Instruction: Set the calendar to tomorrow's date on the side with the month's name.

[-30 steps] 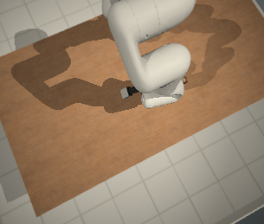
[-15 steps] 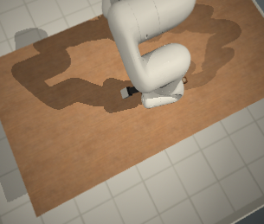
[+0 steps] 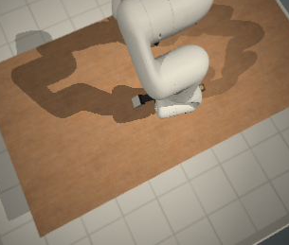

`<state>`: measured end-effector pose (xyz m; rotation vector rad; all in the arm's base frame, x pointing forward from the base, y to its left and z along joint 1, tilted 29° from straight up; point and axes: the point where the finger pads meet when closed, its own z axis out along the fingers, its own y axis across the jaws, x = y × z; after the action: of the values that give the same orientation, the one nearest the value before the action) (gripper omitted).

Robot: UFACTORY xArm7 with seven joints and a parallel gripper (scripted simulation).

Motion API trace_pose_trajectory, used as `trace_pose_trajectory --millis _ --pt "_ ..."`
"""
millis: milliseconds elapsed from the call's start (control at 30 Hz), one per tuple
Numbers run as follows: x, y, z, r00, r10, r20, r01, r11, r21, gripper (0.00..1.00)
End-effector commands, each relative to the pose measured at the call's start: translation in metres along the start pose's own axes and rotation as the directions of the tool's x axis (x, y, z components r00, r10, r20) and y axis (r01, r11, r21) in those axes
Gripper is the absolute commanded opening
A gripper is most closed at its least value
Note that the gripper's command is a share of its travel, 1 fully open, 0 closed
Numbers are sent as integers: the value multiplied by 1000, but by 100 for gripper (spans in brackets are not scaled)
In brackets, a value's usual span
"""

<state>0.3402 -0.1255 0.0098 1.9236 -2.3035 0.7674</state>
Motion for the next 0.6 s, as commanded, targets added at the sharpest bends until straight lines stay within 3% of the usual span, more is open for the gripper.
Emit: trace_pose_trajectory --millis 0,567 --pt "0 -1 -15 1000 0 0 0 1000 2 29" --pt "0 -1 -86 1000 0 0 0 1000 2 29"
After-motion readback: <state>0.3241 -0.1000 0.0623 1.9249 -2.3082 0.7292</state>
